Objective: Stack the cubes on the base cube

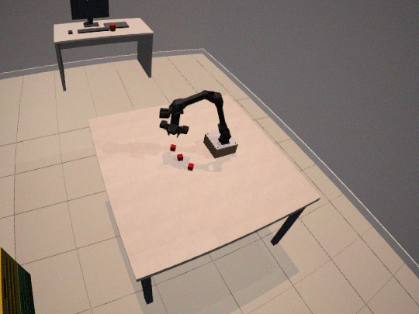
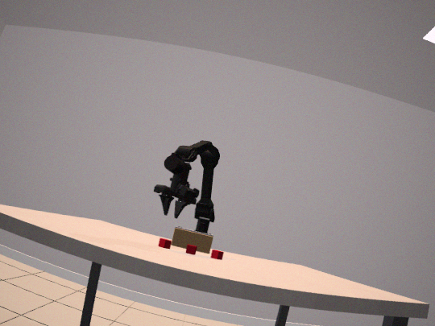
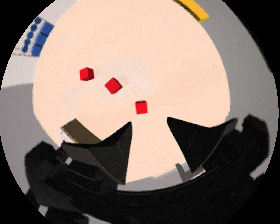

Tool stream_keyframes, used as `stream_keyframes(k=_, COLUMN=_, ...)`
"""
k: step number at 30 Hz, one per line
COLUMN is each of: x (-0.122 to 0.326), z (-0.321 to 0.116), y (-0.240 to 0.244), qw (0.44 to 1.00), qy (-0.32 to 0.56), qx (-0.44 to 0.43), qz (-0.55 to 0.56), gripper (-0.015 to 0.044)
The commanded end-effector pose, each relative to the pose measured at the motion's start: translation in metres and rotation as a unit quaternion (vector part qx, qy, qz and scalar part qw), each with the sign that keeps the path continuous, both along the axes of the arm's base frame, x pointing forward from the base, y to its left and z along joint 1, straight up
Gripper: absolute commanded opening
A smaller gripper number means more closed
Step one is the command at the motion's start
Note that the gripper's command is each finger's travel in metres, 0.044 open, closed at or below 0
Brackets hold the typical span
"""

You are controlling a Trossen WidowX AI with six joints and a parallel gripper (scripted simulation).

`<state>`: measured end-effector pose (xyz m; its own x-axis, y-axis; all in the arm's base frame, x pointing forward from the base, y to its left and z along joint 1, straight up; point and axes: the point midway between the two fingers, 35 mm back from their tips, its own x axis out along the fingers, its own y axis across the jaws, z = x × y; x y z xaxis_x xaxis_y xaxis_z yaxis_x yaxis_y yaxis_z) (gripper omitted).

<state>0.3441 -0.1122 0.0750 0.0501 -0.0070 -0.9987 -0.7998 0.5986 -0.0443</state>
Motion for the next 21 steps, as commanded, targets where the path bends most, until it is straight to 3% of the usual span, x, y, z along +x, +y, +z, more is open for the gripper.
stream_keyframes(k=1, x=-0.004, z=-0.033, y=-0.001, qw=1.0, qy=0.012, qx=0.002, qz=-0.005, gripper=0.0265)
stream_keyframes(k=4, x=-0.004, z=-0.057, y=0.0, qw=1.0, qy=0.012, qx=0.002, qz=-0.005, gripper=0.0265)
stream_keyframes(k=21, x=-0.004, z=-0.078, y=0.0, qw=1.0, qy=0.012, qx=0.002, qz=-0.005, gripper=0.0265)
